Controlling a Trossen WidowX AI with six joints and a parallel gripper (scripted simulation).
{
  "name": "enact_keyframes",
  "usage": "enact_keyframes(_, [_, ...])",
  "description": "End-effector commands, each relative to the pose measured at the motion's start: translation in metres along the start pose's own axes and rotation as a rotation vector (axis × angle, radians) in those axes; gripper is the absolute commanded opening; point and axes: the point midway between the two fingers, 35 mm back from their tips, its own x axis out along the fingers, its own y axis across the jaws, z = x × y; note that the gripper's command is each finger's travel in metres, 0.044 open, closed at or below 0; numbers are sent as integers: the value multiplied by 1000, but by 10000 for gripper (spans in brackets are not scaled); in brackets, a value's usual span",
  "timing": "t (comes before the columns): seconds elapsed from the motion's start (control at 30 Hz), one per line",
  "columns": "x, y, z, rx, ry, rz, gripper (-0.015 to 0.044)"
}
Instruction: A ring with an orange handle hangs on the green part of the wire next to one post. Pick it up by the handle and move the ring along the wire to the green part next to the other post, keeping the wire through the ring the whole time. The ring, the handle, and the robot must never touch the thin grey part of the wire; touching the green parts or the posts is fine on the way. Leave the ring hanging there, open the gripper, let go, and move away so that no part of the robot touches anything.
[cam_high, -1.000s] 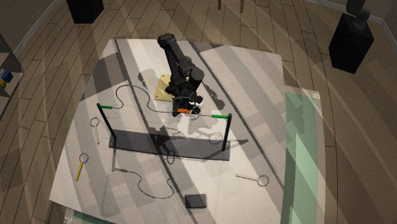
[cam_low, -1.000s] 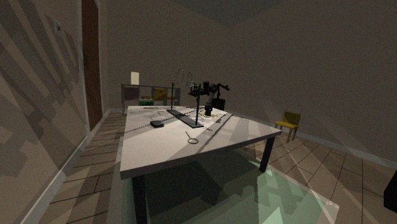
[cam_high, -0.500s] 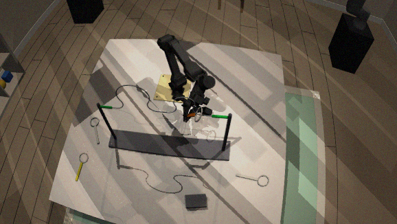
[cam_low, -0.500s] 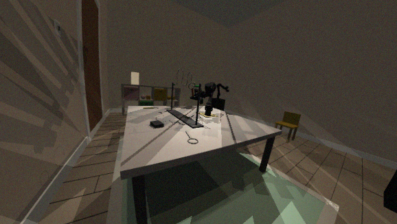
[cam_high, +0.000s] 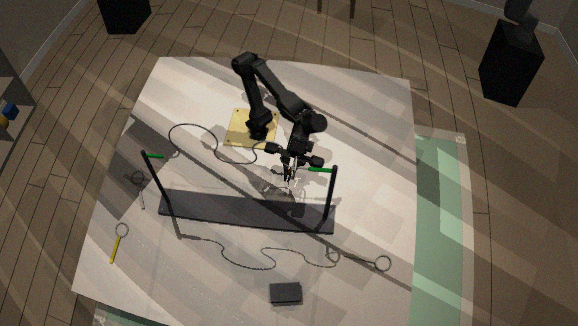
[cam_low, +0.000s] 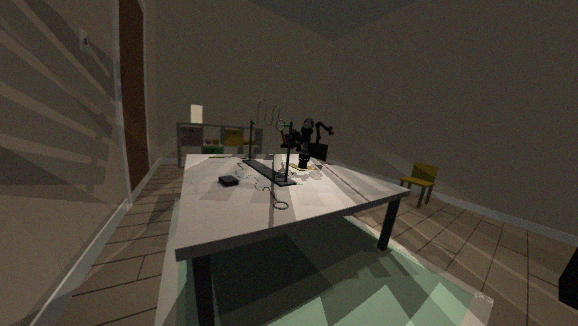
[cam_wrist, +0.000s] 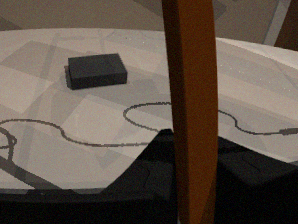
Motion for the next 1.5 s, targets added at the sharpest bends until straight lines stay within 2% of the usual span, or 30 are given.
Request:
enact_keyframes(0.0, [-2, 10, 2, 46, 5, 23, -150])
enact_keyframes(1.47, [-13, 67, 10, 155, 16, 73, -150])
